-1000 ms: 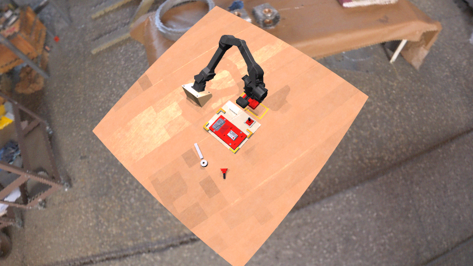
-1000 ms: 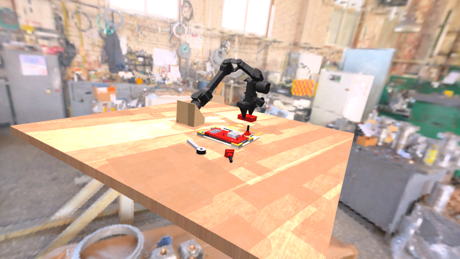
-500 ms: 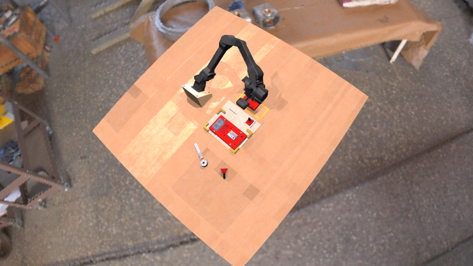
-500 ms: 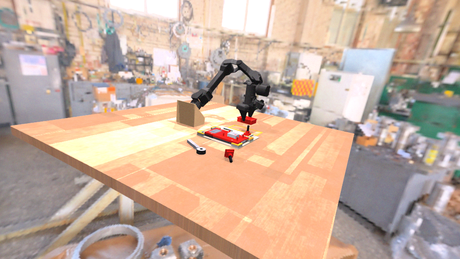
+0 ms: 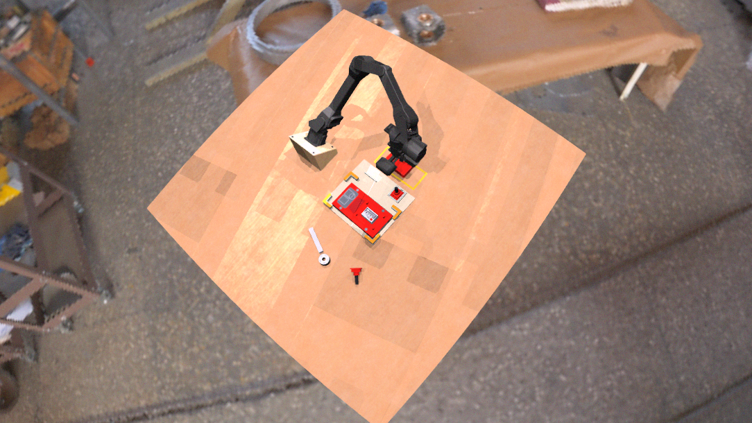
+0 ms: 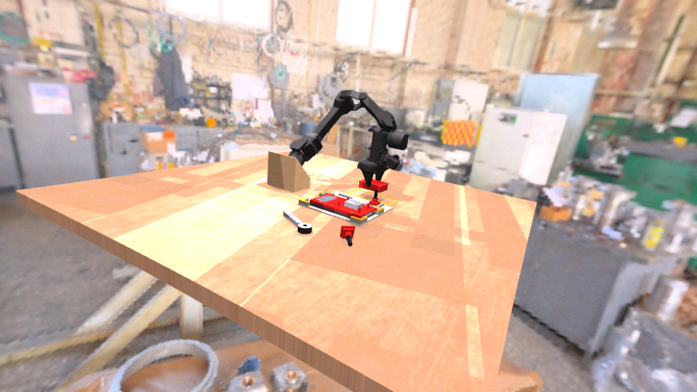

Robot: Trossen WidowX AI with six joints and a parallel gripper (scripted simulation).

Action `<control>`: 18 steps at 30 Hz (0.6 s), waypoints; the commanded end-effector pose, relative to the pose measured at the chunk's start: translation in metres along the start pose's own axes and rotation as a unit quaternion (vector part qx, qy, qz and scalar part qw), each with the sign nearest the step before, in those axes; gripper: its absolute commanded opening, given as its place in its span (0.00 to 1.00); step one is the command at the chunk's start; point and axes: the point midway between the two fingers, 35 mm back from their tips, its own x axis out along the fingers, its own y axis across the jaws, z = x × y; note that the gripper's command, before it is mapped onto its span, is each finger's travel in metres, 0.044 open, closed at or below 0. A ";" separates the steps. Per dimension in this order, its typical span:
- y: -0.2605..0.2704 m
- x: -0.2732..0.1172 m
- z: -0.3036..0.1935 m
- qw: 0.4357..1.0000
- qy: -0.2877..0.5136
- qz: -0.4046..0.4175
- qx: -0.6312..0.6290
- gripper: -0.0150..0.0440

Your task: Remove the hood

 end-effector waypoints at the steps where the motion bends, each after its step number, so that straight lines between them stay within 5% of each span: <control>1: 0.001 0.003 0.000 1.000 0.000 0.003 0.002 0.25; 18: 0.002 0.016 -0.002 1.000 0.000 0.004 0.002 0.25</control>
